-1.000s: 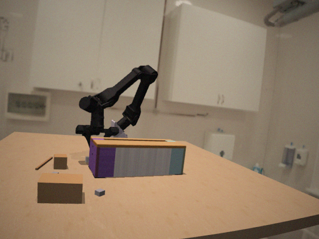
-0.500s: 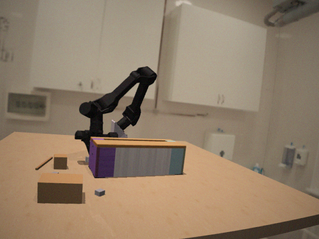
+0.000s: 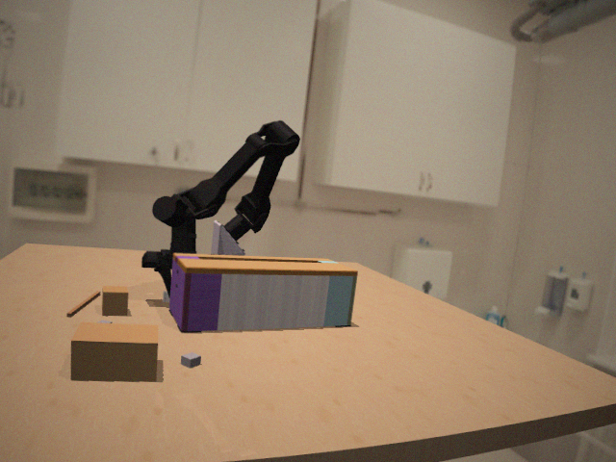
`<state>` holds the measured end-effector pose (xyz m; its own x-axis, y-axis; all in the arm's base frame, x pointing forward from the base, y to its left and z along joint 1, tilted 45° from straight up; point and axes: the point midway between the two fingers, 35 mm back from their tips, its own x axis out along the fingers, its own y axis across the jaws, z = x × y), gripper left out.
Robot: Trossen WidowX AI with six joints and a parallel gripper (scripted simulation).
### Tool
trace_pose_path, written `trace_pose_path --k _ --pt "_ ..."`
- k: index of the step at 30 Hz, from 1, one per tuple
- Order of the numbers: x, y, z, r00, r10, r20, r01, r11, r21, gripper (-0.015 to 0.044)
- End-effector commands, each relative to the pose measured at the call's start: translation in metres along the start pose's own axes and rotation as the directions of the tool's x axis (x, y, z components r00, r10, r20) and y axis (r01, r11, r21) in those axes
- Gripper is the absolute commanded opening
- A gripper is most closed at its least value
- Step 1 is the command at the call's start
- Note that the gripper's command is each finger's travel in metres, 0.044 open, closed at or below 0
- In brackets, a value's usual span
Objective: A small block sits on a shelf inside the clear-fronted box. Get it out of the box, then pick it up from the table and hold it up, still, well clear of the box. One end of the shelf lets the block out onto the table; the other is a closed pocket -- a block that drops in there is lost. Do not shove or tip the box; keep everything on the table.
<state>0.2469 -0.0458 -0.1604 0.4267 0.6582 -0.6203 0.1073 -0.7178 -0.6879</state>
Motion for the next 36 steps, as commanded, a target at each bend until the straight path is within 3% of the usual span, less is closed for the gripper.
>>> trace_pose_path --k 1,5,13,16,18,30,36 --pt "0.007 -0.002 0.006 1.0 -0.006 0.0 0.006 1.0 0.007 0.0285" --pt "0.01 -0.002 0.008 1.0 -0.007 0.0 0.007 1.0 0.007 0.0285" --pt "0.01 -0.002 0.008 1.0 -0.007 0.0 0.007 1.0 0.007 0.0075" --pt "0.01 -0.002 0.008 1.0 -0.007 0.0 0.007 1.0 0.007 0.0055" --pt "0.007 -0.001 0.006 1.0 -0.006 0.0 0.006 1.0 0.007 0.0002" --pt "-0.045 0.0 -0.017 1.0 -0.001 0.003 0.001 1.0 0.004 0.0" --pt "-0.048 0.0 -0.018 1.0 0.001 0.003 -0.001 1.0 0.007 0.0"
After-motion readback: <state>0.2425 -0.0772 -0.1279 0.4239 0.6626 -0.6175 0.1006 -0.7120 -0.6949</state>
